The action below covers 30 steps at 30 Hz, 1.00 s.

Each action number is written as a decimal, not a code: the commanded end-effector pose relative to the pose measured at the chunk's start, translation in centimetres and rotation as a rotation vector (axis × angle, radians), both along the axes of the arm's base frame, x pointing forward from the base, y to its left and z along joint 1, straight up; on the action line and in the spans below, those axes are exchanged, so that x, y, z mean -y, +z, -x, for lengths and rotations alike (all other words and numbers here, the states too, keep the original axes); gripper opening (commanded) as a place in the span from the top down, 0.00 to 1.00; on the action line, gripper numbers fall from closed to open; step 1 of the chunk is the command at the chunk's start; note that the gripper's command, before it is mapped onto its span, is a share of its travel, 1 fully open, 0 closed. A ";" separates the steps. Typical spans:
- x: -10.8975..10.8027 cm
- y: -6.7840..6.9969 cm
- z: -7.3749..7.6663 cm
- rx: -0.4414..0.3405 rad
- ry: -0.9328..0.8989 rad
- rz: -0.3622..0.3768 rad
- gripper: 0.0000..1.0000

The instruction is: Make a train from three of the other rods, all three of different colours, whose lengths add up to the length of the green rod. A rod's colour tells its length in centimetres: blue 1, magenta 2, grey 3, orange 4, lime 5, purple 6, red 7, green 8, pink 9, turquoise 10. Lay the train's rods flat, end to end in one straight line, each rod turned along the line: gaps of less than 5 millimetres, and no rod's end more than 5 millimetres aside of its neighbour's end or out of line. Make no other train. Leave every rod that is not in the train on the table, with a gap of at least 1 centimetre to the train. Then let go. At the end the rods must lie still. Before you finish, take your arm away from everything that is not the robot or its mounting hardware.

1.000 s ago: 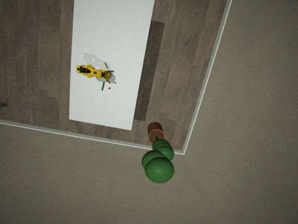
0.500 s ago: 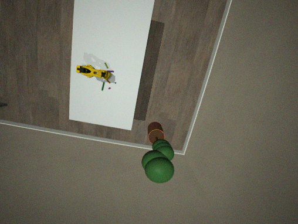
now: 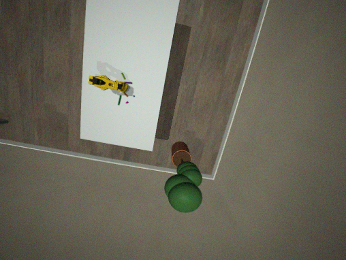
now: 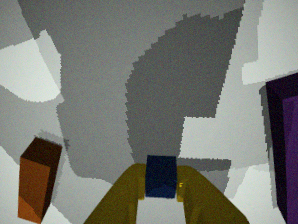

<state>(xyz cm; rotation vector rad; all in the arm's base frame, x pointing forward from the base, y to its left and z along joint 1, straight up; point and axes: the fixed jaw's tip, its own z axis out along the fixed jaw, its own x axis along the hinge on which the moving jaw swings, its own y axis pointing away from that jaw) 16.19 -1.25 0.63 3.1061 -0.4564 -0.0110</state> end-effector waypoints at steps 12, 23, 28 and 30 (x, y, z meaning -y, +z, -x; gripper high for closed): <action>-0.1 1.2 -1.4 0.092 0.011 0.001 1.00; -0.1 1.2 -1.4 0.092 0.011 0.001 1.00; -0.1 1.2 -1.4 0.092 0.011 0.001 1.00; -0.1 1.2 -1.4 0.092 0.011 0.001 1.00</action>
